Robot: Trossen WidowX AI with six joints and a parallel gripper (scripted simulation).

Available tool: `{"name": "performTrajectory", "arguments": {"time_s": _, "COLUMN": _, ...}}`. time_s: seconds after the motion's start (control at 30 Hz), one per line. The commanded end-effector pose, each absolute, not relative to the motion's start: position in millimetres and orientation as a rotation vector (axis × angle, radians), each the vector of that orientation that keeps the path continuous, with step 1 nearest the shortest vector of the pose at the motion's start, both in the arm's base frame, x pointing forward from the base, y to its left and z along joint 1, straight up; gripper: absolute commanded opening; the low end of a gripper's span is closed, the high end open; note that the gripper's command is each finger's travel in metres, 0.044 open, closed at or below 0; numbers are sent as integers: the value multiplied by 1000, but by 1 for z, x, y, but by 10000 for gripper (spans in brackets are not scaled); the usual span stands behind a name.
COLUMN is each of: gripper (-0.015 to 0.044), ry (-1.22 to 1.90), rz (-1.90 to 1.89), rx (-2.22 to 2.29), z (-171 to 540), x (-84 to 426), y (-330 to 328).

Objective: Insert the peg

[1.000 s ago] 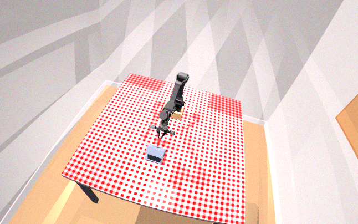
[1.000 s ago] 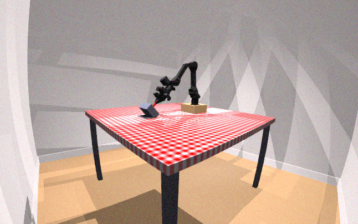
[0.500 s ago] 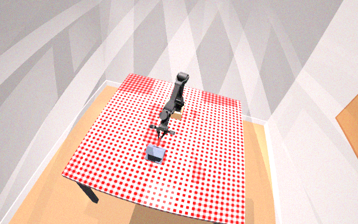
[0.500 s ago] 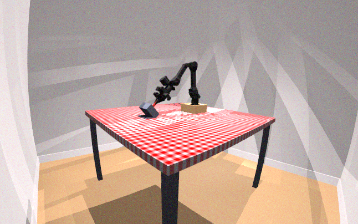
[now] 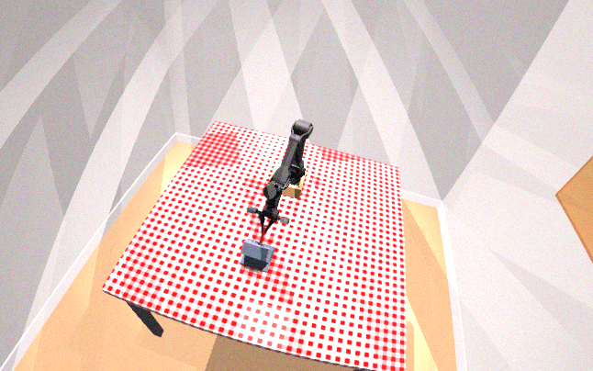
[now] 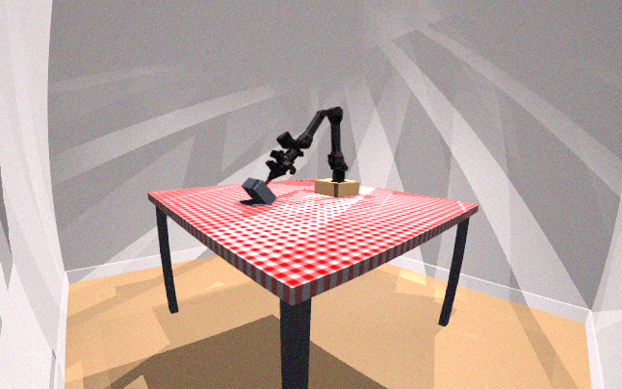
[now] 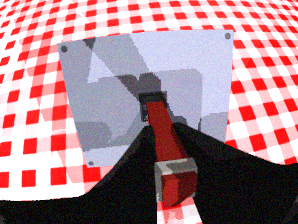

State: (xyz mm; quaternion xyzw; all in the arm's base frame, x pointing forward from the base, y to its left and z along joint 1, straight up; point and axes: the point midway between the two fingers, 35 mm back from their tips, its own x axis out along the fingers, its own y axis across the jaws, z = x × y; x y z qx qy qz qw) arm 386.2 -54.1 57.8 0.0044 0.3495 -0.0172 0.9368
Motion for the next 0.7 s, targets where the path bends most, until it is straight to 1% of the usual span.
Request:
{"name": "performTrajectory", "arguments": {"time_s": 0.0, "gripper": 0, "ry": 709, "rz": -34, "rx": 8, "z": 58, "x": 389, "y": -54}}
{"name": "performTrajectory", "arguments": {"time_s": 0.67, "gripper": 0, "ry": 708, "rz": -34, "rx": 8, "z": 53, "x": 394, "y": -55}}
